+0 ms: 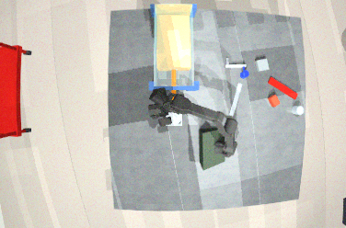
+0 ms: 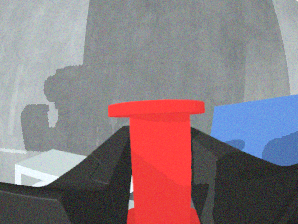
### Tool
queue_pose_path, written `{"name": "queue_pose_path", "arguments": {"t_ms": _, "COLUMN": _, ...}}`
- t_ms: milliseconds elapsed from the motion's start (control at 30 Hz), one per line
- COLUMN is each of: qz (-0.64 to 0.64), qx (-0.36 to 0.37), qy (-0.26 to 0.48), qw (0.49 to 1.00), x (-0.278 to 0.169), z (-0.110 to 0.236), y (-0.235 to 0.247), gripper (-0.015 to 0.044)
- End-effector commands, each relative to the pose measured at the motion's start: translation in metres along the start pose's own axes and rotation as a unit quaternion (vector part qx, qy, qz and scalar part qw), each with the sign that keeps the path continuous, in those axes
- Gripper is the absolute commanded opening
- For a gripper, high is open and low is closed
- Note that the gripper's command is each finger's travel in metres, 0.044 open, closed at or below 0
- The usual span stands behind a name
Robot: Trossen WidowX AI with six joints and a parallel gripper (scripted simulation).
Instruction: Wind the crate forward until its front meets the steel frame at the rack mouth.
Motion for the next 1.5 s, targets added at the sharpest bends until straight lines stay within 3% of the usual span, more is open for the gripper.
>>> {"name": "queue_pose_path", "arguments": {"t_ms": 0, "qz": 0.013, "qx": 0.014, "qy": -0.007, "qw": 1.000, "x": 0.014, "z": -0.007, "y": 0.019, "gripper": 0.0000}}
{"name": "queue_pose_path", "arguments": {"t_ms": 1467, "qz": 0.013, "qx": 0.016, "qy": -0.008, "qw": 1.000, "x": 0.028, "z": -0.013, "y": 0.073, "gripper": 0.0000}}
Point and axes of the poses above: the point midway between the two fingers, 35 mm back from their tips, its own z axis back along the fingers, its own y axis across the jaws, x = y × z, the point moved 6 cm from there along z, back along the fingers, and after that the axes turned 2 degrees about -z, right-handed, at the moved point
